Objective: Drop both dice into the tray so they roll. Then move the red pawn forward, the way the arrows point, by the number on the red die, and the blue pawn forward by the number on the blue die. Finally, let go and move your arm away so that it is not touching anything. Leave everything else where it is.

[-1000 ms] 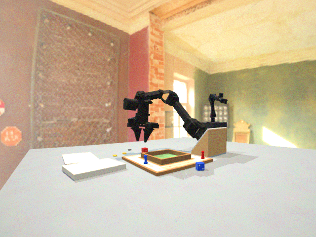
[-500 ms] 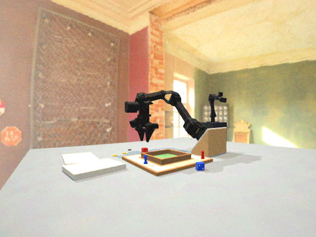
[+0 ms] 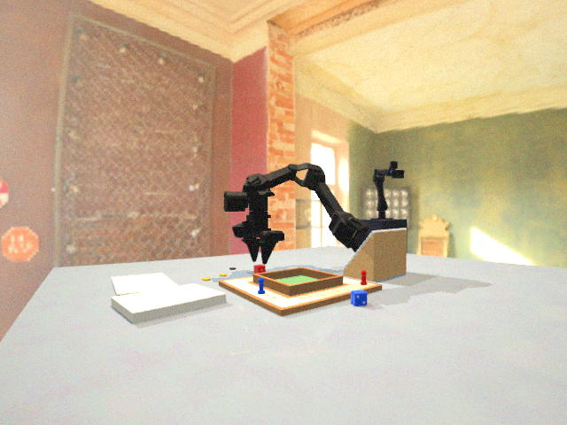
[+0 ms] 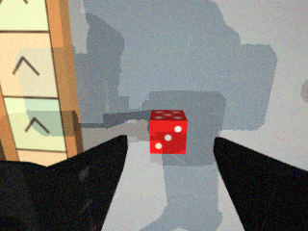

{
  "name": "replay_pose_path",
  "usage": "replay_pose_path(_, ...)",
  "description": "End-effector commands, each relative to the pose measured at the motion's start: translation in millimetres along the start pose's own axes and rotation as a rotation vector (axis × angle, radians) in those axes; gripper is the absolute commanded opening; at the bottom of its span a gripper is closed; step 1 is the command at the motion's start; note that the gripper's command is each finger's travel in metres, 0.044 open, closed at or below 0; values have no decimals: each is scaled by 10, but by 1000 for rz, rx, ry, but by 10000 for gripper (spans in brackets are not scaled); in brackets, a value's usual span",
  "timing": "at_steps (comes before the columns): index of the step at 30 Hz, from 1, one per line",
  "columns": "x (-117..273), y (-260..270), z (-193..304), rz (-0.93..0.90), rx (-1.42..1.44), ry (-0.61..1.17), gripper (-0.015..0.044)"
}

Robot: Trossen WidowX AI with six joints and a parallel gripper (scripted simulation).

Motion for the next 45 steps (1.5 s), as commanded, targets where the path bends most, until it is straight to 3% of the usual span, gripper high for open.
replay_pose_path(1,-73,7,5,-4,4,1,275)
replay_pose_path(13,-239,6,7,-2,4,0,275)
replay_pose_path(19,-239,6,7,-2,4,0,118)
replay_pose_path(26,-239,6,7,-2,4,0,71)
replay_pose_path(29,-206,10,-3,-4,5,0,0)
replay_pose_path(45,630,60,-87,-16,38,-19,0)
Point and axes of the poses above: the point midway between the two fingers, 35 mm back from their tips, its own x axis back along the fingers, its own y axis across the jaws, z = x × y, the point moved 4 cm from there along x, back along the fingers, and after that the axes turned 7 degrees about -x, right-handed, at the moved point
